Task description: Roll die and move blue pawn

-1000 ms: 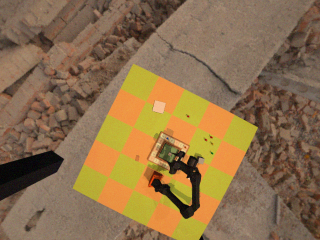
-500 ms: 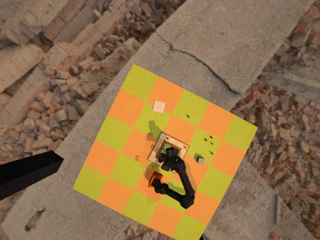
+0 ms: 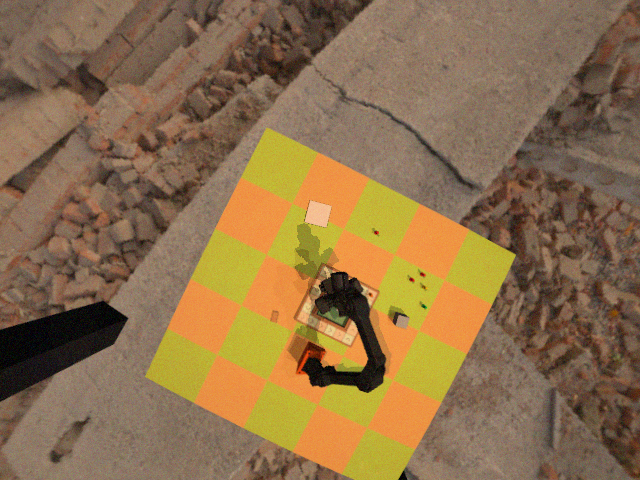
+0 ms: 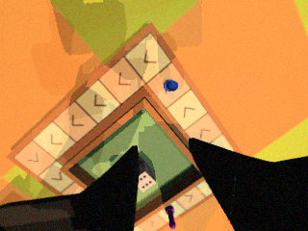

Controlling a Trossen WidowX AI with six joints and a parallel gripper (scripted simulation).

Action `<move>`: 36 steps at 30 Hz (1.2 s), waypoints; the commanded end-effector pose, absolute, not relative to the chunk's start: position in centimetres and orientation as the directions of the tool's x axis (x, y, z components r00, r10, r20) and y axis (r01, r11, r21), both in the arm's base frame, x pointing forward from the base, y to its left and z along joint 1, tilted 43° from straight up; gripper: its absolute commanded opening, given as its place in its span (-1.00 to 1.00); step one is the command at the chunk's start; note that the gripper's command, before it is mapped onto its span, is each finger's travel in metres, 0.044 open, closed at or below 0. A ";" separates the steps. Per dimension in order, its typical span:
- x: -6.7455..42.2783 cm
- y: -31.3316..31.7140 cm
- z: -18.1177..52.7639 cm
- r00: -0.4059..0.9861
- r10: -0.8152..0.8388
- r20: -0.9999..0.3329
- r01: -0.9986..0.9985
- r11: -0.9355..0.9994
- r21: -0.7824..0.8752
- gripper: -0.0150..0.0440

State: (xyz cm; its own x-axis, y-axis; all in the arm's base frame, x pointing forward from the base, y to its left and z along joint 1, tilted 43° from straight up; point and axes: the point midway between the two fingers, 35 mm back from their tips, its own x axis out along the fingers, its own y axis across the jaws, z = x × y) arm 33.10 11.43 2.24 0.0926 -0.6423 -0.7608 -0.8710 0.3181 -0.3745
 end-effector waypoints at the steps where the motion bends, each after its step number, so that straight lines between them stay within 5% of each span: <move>1: 37.2 12.8 -0.7 0.114 -0.666 -0.737 -0.622 0.531 -0.575 0.19; 36: 38.0 10.2 -3.4 0.114 -0.667 -0.736 -0.622 0.530 -0.577 0.19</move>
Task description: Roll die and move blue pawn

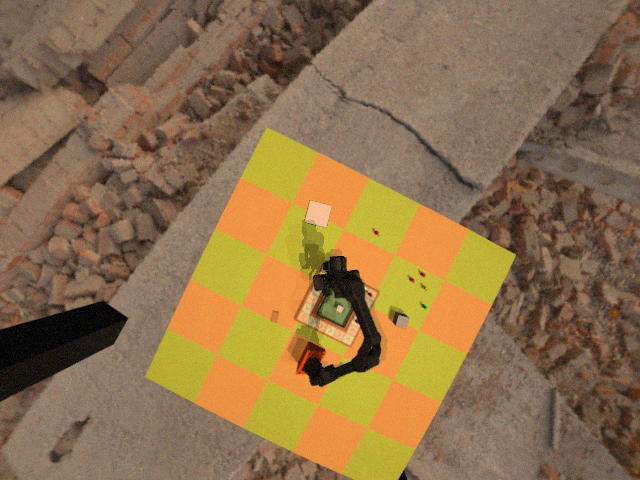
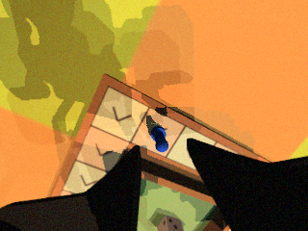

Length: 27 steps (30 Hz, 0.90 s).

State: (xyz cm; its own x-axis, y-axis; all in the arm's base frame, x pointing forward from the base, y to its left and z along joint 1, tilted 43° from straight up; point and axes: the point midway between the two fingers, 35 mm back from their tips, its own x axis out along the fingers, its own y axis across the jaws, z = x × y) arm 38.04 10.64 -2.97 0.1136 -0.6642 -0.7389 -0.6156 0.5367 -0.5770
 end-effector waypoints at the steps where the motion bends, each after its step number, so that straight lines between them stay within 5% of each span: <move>1: 38.1 10.1 -3.5 0.114 -0.667 -0.736 -0.622 0.530 -0.577 0.19; 13: 38.2 9.0 -4.7 0.115 -0.668 -0.735 -0.621 0.529 -0.578 0.19; 19: 38.2 9.0 -4.7 0.115 -0.668 -0.735 -0.621 0.529 -0.578 -0.35; 27: 38.2 9.0 -4.7 0.115 -0.668 -0.735 -0.621 0.529 -0.578 -0.49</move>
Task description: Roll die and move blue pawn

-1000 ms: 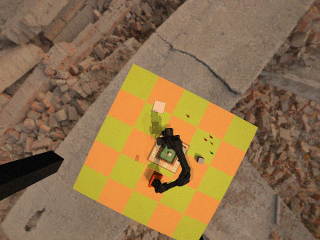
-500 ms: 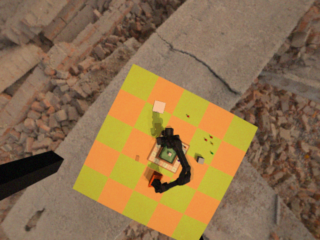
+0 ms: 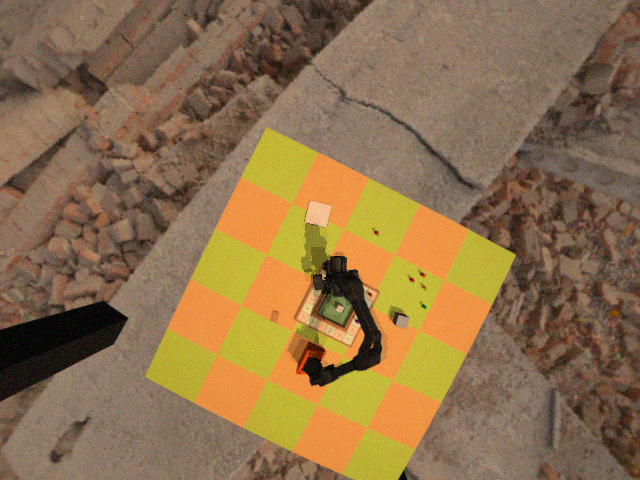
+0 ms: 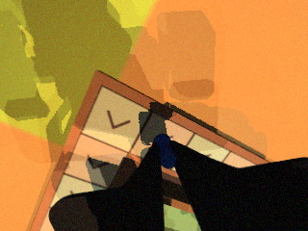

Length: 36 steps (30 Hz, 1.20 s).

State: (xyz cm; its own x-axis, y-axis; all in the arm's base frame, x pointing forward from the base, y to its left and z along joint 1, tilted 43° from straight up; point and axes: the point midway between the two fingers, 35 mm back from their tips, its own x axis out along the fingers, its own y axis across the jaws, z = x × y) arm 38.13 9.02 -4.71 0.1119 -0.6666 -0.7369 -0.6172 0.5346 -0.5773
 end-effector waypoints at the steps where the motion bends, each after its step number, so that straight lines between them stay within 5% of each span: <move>1: 38.2 9.0 -4.7 0.115 -0.668 -0.735 -0.621 0.529 -0.578 -0.49; 36: 34.6 18.1 3.4 0.112 -0.660 -0.743 -0.625 0.534 -0.569 -0.49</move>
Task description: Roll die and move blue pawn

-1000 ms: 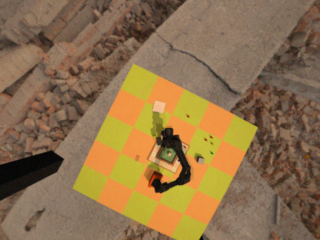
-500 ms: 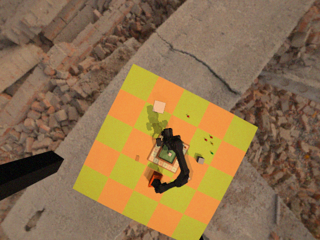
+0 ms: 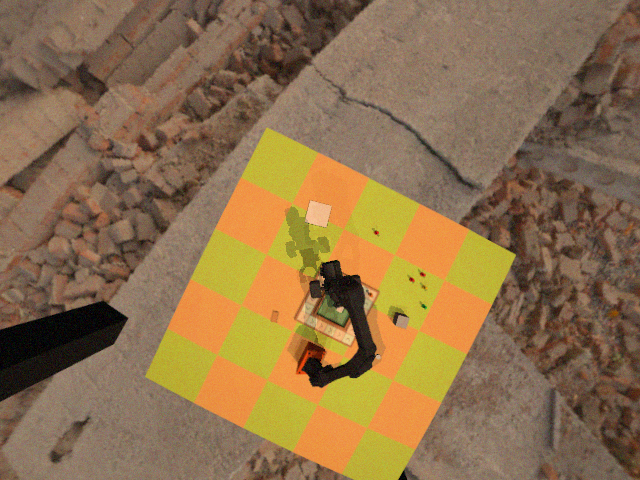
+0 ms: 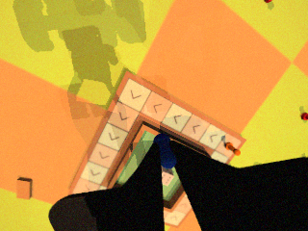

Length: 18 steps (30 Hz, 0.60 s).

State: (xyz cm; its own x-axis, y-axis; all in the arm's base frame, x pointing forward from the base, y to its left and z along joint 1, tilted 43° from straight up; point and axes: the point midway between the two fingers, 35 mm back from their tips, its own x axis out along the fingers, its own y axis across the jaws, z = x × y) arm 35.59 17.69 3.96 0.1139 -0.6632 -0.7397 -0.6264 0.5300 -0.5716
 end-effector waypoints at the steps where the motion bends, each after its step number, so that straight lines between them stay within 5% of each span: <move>1: 34.2 18.2 3.2 0.112 -0.659 -0.743 -0.626 0.534 -0.568 -0.49; 18: 28.4 18.6 0.1 0.110 -0.652 -0.750 -0.630 0.538 -0.560 -0.49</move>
